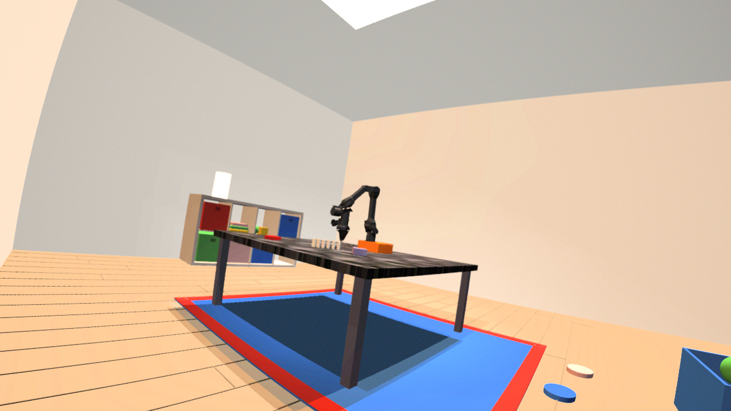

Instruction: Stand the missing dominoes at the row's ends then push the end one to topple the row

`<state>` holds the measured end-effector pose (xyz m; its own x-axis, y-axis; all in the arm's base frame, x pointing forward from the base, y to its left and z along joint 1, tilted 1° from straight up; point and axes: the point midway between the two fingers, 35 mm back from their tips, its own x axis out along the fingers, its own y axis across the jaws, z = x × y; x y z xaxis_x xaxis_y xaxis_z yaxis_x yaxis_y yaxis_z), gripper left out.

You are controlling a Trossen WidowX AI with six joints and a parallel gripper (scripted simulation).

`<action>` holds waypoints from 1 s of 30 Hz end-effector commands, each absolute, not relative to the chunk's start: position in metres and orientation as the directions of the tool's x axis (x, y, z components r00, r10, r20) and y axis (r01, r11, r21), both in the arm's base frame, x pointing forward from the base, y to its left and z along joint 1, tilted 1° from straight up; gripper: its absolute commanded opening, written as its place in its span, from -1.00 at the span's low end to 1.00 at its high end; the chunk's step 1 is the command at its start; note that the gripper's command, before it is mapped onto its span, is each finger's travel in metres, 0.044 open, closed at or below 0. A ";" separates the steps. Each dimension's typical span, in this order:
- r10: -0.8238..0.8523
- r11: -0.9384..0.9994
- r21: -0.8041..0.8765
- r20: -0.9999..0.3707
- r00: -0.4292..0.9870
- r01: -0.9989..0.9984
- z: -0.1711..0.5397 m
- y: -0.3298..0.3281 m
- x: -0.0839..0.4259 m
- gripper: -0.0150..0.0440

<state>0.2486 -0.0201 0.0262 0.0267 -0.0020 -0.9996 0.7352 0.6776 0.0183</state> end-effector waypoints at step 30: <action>0.003 0.681 0.026 -0.999 0.033 0.732 0.000 -0.019 0.249 -0.13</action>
<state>0.2486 -0.0199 0.0003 0.0308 -0.0019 -0.9995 0.7347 0.6781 0.0214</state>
